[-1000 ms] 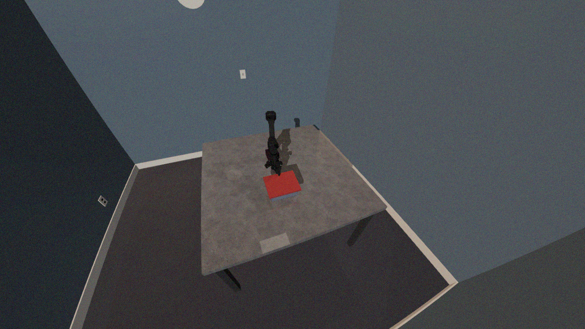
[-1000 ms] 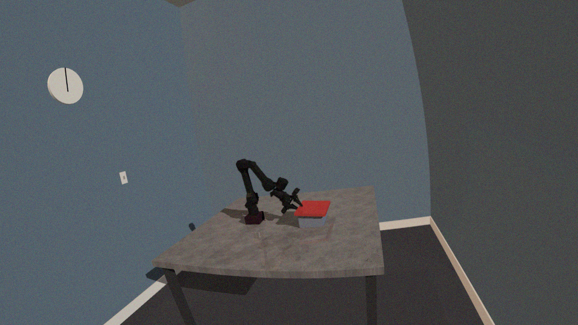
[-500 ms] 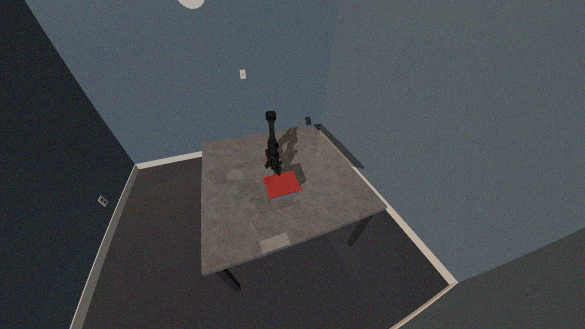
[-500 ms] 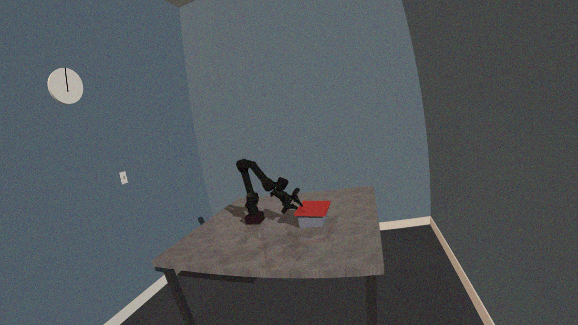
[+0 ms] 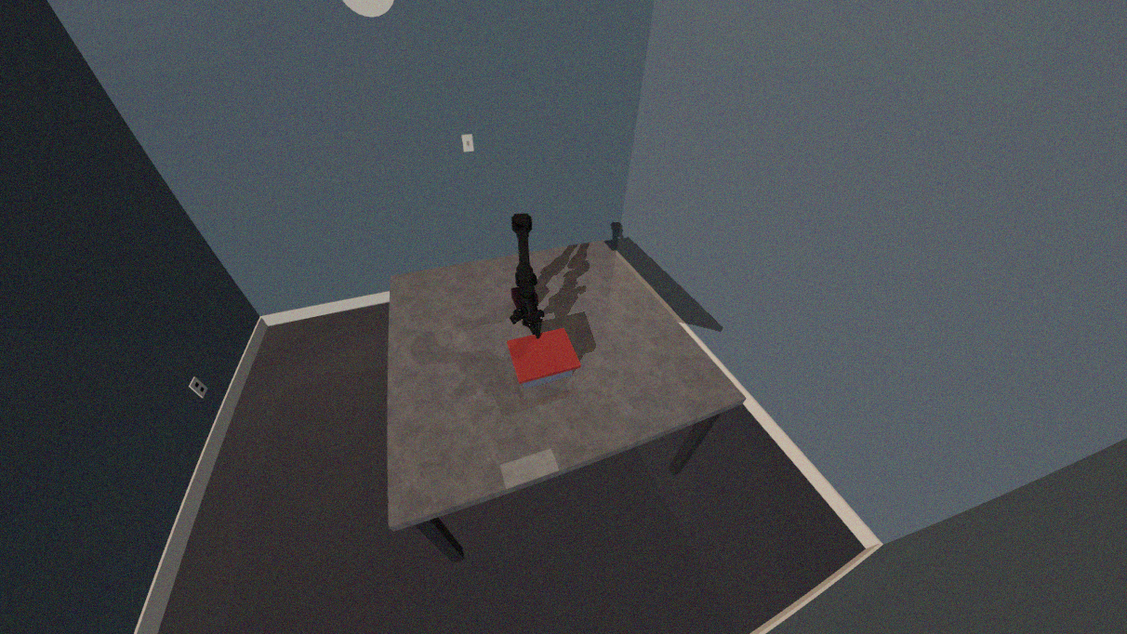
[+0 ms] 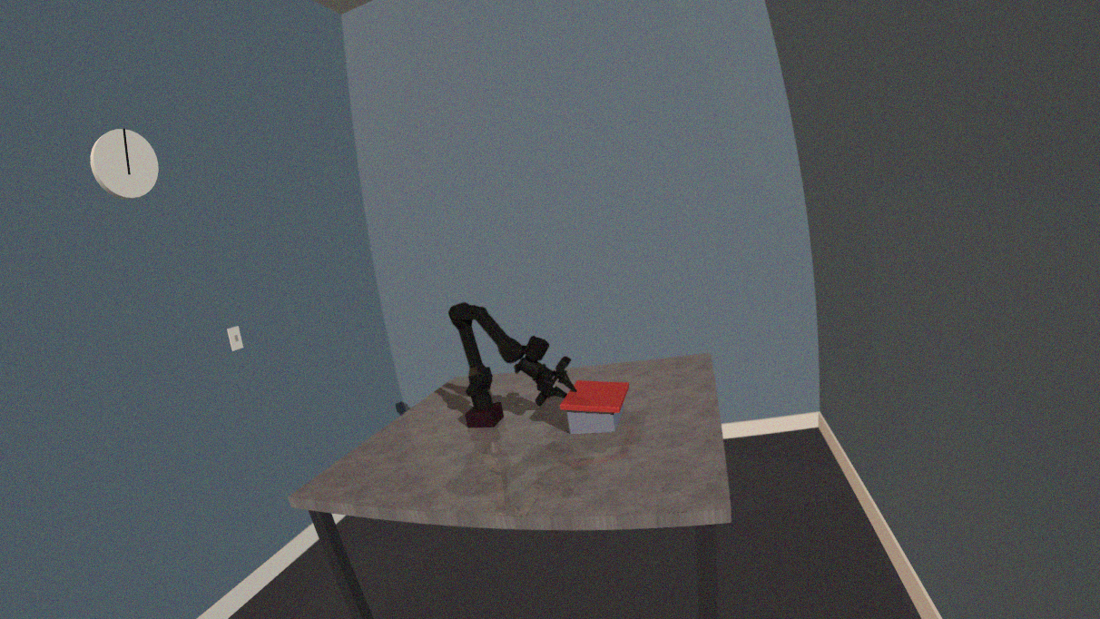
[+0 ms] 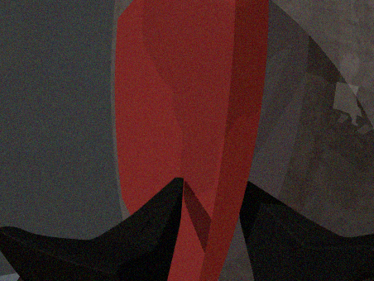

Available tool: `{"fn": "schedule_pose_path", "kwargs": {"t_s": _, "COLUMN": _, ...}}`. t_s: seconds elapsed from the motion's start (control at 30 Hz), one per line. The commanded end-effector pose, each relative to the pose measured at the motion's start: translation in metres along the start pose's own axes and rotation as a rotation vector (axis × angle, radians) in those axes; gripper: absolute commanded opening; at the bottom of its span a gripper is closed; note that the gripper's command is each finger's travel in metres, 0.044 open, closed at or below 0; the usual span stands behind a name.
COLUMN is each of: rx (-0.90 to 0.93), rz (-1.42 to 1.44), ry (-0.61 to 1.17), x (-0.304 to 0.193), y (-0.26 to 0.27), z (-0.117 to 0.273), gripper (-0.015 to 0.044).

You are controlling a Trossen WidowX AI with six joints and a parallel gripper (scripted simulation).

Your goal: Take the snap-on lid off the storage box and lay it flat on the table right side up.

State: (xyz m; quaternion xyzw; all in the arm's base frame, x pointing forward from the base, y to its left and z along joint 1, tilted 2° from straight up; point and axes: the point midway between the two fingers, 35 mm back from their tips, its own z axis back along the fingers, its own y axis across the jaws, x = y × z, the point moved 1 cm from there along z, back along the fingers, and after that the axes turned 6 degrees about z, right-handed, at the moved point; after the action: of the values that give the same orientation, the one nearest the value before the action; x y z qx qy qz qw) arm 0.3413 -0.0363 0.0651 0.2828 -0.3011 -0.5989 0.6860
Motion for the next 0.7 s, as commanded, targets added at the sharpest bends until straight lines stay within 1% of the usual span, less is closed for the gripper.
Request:
{"fn": "schedule_pose_path", "kwargs": {"t_s": 0.0, "rx": 0.001, "rz": -0.003, "ry": -0.002, "x": 0.001, "y": 0.004, "z": 0.003, "gripper": 0.0000}}
{"fn": "schedule_pose_path", "kwargs": {"t_s": 0.67, "rx": 0.002, "rz": -0.003, "ry": -0.002, "x": 0.003, "y": 0.029, "z": 0.015, "gripper": 0.0000}}
